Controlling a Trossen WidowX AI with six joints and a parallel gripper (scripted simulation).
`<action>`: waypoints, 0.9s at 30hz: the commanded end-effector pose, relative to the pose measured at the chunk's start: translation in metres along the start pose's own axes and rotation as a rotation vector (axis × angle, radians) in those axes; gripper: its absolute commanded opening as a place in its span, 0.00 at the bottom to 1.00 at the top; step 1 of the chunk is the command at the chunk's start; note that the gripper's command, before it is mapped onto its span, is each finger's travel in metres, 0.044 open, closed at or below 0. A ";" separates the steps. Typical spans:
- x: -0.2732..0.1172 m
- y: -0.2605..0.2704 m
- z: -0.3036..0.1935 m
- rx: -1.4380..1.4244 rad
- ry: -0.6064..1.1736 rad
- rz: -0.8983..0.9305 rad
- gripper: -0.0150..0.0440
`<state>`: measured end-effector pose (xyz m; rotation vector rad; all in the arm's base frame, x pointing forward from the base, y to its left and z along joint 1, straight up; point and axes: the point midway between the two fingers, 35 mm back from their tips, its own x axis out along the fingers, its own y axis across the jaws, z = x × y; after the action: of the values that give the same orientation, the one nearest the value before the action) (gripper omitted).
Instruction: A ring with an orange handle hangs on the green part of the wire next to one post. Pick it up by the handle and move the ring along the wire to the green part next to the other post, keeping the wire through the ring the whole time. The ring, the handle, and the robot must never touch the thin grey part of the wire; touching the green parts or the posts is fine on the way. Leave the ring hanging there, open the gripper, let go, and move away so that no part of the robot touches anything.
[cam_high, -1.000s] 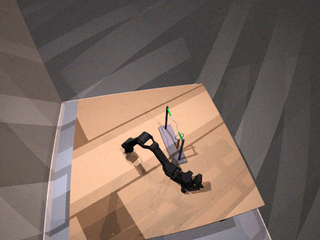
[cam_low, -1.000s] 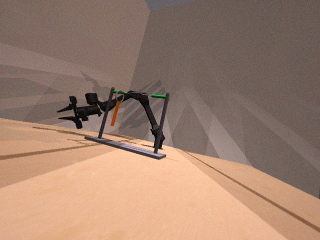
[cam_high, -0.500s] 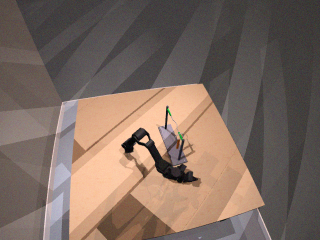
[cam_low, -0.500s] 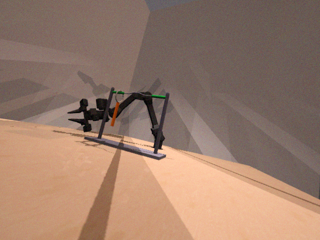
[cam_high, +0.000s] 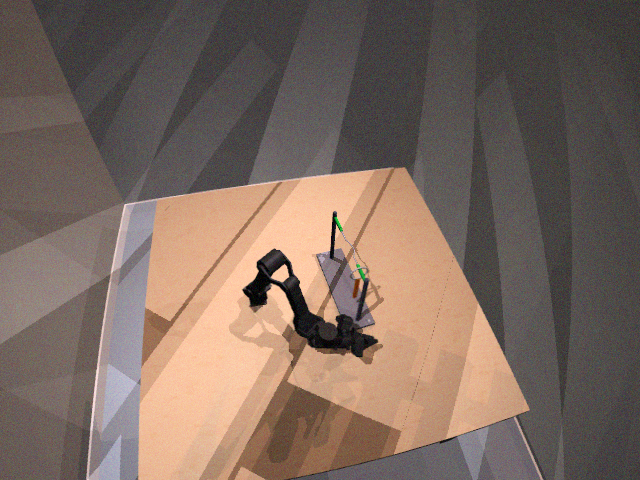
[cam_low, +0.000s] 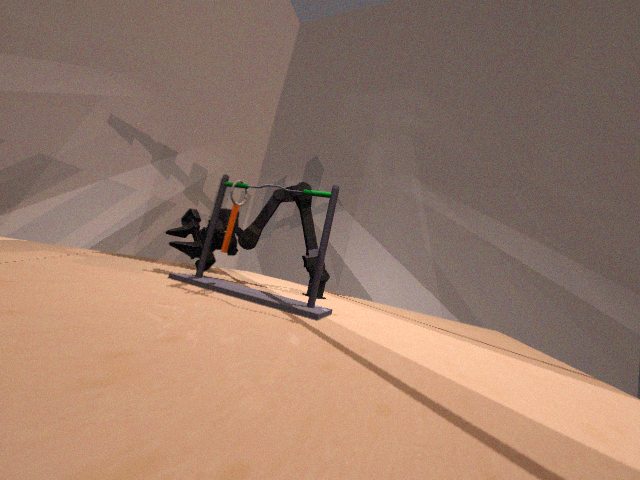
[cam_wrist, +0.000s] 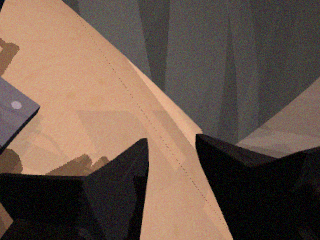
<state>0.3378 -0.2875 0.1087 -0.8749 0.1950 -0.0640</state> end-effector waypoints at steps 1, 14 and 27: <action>-0.018 0.017 0.014 0.108 -0.055 0.012 0.53; -0.088 0.086 0.039 0.507 -0.127 0.103 0.53; -0.141 0.136 0.075 0.746 -0.171 0.191 0.53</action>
<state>0.2158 -0.1329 0.0707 -0.1430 0.0847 0.1037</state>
